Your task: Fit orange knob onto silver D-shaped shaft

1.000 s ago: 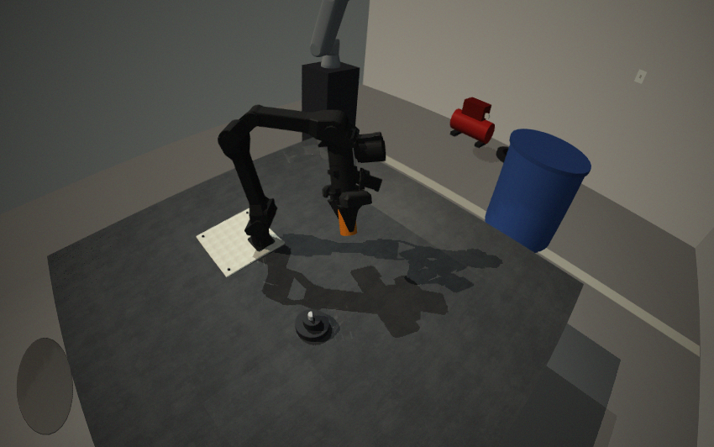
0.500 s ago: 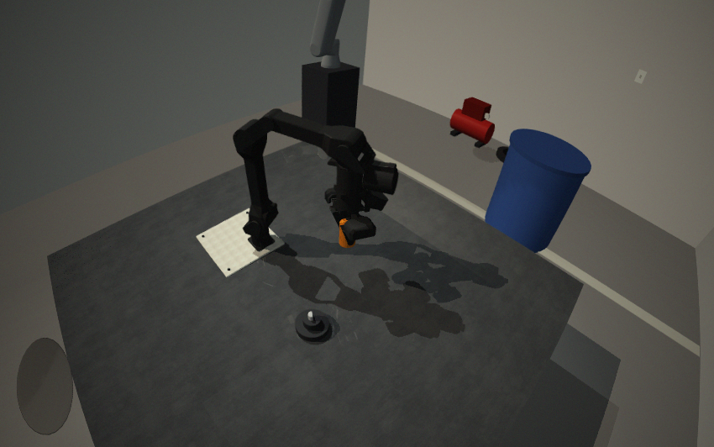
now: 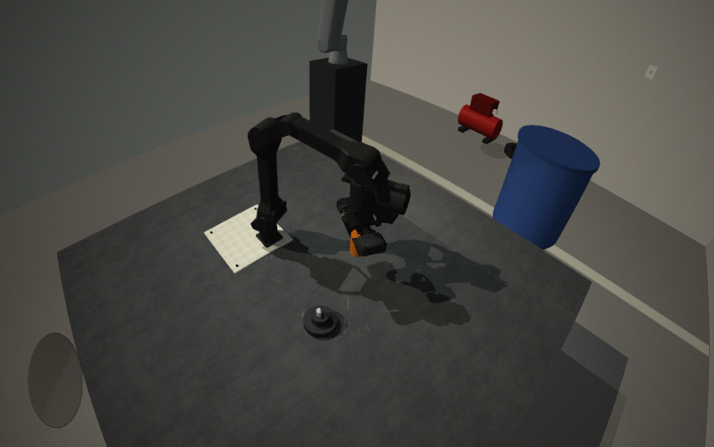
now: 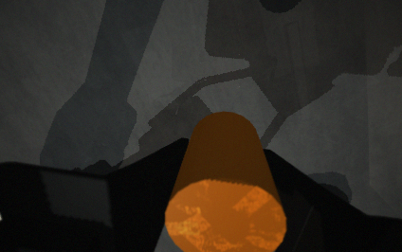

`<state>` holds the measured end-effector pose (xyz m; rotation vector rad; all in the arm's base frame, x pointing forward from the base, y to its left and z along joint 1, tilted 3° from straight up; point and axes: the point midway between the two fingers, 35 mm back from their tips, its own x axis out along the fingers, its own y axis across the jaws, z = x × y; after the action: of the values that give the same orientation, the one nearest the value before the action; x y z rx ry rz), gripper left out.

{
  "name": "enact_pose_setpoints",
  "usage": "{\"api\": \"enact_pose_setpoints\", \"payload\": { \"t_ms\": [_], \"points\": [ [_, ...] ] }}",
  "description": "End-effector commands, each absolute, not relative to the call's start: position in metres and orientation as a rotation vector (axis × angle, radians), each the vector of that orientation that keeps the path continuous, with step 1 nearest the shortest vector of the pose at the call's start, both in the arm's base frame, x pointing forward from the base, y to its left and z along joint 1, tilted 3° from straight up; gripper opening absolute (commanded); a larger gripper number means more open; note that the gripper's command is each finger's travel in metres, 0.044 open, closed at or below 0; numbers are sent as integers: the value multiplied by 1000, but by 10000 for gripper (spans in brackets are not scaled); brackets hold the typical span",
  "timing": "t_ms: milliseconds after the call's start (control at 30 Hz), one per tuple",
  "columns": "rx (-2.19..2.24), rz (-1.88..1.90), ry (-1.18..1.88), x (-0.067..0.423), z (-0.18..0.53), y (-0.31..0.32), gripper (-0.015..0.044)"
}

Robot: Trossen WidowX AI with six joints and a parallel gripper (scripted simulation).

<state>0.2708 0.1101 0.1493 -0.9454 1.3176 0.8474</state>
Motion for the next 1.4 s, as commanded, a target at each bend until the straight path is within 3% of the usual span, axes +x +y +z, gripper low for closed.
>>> {"api": "enact_pose_setpoints", "payload": {
  "t_ms": [0, 833, 1133, 1367],
  "points": [
    [-942, 855, 1313, 274, 133, 112, 0],
    [-936, 859, 1320, 282, 52, 108, 0],
    [-937, 856, 1329, 282, 54, 108, 236],
    [-937, 856, 1329, 282, 54, 108, 240]
  ]
}}
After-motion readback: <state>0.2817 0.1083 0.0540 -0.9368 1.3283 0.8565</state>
